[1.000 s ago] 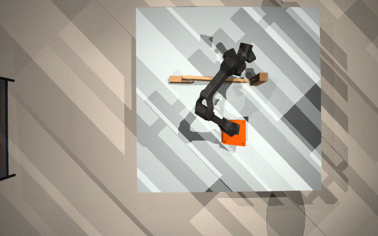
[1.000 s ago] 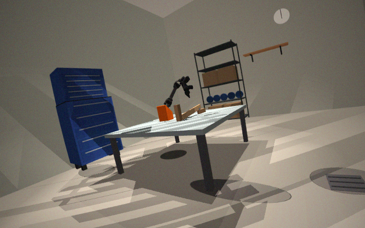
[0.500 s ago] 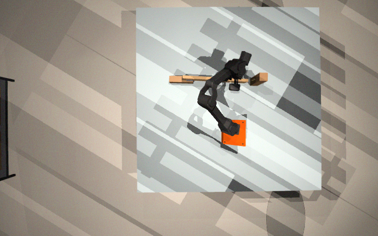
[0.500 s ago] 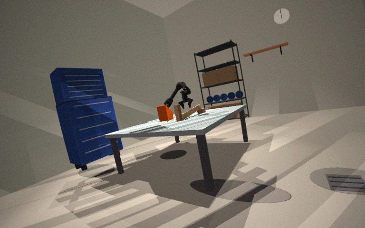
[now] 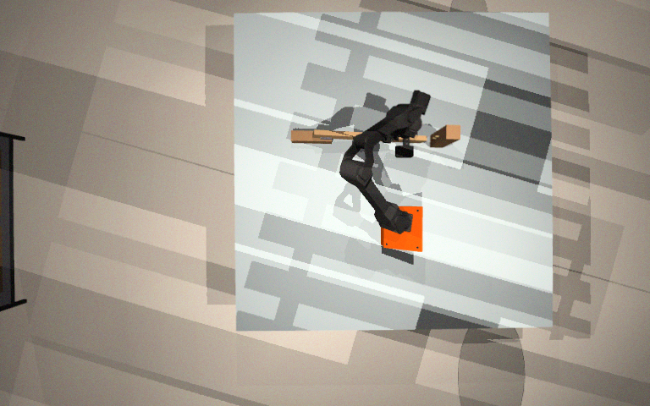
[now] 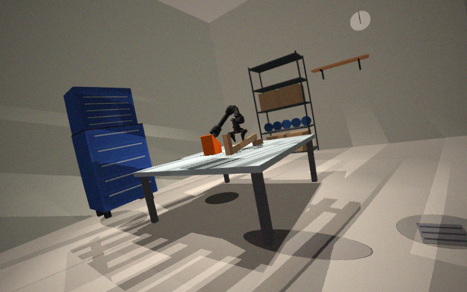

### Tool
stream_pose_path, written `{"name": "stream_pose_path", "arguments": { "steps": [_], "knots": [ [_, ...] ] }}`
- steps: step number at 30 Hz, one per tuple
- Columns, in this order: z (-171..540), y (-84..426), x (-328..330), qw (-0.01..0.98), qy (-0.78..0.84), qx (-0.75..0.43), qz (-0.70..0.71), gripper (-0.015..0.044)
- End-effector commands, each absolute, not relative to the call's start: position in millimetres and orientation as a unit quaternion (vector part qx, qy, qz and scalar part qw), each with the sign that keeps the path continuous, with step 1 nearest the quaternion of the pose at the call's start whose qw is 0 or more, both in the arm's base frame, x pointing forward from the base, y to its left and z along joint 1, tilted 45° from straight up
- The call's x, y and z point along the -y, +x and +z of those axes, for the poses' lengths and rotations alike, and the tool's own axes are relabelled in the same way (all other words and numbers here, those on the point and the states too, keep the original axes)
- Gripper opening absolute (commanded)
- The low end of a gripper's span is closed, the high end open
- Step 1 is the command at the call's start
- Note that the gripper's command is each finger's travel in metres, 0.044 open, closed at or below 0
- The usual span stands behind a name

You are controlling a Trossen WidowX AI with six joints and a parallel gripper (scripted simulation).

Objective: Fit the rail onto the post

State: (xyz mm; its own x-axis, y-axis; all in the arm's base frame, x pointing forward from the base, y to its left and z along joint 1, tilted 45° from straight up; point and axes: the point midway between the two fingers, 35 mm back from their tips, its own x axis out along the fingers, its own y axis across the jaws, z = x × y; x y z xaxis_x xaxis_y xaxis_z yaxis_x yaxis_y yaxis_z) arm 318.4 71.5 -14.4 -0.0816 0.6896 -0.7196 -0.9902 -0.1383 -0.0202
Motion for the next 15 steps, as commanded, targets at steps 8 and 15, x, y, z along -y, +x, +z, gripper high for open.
{"name": "stream_pose_path", "arguments": {
  "steps": [8,15],
  "knots": [
    [-29.4,315.8,-84.2,0.607,-0.294,-0.252,0.694,0.044],
    [-37.4,315.2,-92.1,0.607,-0.294,-0.252,0.694,0.044]
  ]
}}
